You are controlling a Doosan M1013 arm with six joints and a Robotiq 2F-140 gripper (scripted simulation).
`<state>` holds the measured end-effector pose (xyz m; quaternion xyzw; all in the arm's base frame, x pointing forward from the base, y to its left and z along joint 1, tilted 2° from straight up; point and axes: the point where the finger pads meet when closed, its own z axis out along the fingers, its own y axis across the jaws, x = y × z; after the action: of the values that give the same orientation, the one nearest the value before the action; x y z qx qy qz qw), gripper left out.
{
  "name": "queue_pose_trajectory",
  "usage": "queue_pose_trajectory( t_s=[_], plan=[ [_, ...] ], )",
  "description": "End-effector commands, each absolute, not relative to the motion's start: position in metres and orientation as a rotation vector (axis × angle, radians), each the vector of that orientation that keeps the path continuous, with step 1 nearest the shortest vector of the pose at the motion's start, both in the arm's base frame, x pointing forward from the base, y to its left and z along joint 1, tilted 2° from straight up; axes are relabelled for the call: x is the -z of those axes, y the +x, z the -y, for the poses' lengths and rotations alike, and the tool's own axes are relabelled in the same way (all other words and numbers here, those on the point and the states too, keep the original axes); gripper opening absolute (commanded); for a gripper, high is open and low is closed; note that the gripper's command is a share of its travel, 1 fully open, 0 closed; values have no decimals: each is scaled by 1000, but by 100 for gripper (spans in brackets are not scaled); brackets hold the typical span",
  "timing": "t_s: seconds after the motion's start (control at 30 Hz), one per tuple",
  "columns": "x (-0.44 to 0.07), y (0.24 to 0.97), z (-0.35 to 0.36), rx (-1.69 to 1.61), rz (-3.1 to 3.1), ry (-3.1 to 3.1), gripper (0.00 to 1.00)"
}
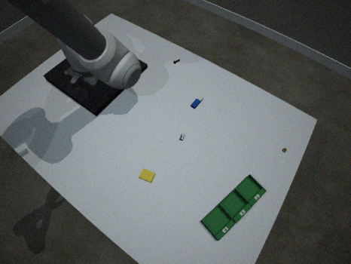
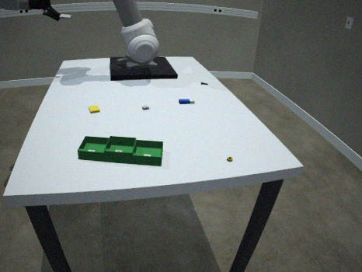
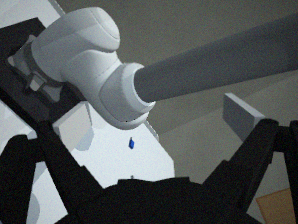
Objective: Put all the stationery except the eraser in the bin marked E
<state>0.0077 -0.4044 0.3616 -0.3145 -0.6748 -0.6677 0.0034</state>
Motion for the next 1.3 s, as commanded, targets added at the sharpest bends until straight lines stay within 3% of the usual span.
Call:
queue_pose_trajectory(
  t_s=[0.0,0.53,0.57,1.27],
  plan=[
    [-362,8,404,2093,2116,-986,100],
    [-362,8,404,2093,2116,-986,100],
    [-353,8,404,2093,2116,-986,15],
    [-195,11,402,2093,2116,-986,15]
  ],
)
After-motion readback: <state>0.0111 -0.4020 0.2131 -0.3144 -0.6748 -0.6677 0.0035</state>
